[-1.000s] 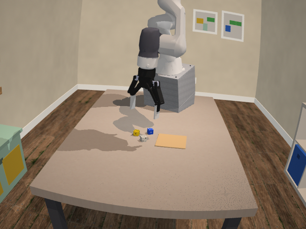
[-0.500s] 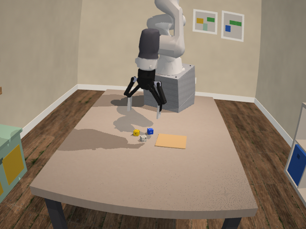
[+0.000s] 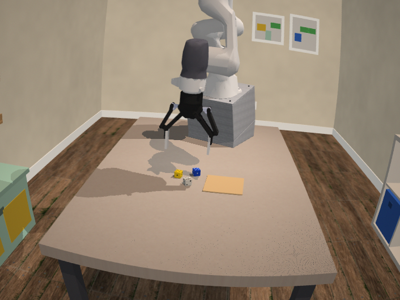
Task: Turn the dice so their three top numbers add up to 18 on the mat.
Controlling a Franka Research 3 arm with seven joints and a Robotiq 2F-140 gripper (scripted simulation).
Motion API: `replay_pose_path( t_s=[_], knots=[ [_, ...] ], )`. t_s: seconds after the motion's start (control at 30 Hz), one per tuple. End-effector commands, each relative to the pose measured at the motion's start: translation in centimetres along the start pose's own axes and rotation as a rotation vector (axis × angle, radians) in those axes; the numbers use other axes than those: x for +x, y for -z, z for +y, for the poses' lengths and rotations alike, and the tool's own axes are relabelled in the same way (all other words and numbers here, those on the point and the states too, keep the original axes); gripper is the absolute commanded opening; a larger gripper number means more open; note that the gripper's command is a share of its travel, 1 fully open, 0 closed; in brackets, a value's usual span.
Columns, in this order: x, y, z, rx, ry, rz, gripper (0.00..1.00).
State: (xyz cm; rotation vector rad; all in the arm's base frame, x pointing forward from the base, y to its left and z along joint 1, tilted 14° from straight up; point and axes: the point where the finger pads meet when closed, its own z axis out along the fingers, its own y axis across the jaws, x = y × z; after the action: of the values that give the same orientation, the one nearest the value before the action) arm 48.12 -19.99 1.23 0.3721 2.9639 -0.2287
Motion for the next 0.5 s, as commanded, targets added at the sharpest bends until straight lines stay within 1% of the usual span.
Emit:
replay_pose_path(
  t_s=[0.0, 0.37, 0.43, 0.47],
  knots=[
    [-0.06, -0.06, -0.02, -0.016, 0.173, -0.006, 1.0],
    [0.07, -0.38, -0.08, -0.015, 0.391, -0.002, 1.0],
    [0.07, -0.38, -0.08, -0.015, 0.391, -0.002, 1.0],
    [0.09, -0.45, -0.09, -0.014, 0.443, -0.001, 1.0]
  ],
)
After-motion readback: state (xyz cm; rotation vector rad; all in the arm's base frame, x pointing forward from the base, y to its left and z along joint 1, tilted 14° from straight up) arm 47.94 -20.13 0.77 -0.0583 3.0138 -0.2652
